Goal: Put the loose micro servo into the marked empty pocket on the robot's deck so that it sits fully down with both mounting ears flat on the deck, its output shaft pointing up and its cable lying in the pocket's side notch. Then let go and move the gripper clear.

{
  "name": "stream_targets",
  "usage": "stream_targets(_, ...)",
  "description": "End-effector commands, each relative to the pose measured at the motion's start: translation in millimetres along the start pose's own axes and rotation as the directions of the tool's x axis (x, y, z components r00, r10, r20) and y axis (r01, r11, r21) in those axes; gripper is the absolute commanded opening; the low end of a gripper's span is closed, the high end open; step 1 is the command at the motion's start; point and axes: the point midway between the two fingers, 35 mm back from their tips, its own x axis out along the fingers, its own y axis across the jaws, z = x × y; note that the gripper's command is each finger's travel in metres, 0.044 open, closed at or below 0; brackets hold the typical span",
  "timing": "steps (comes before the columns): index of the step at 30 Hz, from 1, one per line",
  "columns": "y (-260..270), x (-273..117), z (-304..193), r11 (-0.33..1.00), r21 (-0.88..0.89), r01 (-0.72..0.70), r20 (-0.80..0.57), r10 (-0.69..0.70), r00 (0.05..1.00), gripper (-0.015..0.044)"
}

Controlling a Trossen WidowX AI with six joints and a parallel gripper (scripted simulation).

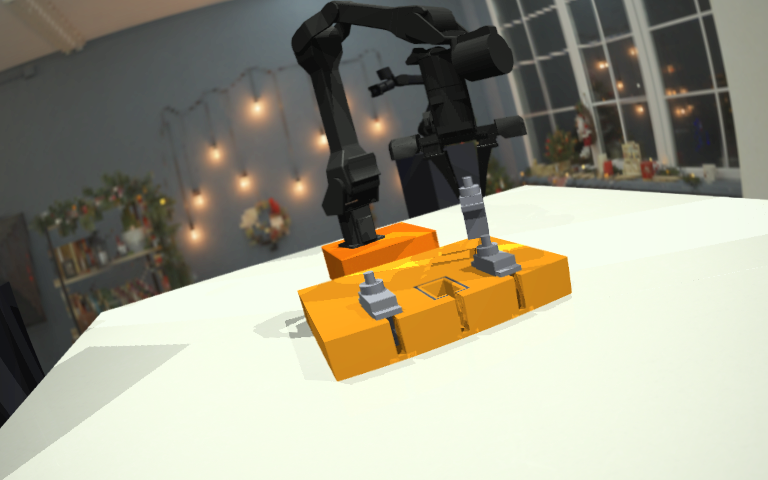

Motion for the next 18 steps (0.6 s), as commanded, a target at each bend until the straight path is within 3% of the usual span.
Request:
stream_targets(1, 8.1, -1.1, -6.4, 1.0, 0.001, 0.005, -0.001, -0.005, 1.0, 0.0)
stream_targets(18, 71.8, -0.9, -39.6, 1.0, 0.001, -0.002, -0.004, 0.002, 1.0, 0.0)
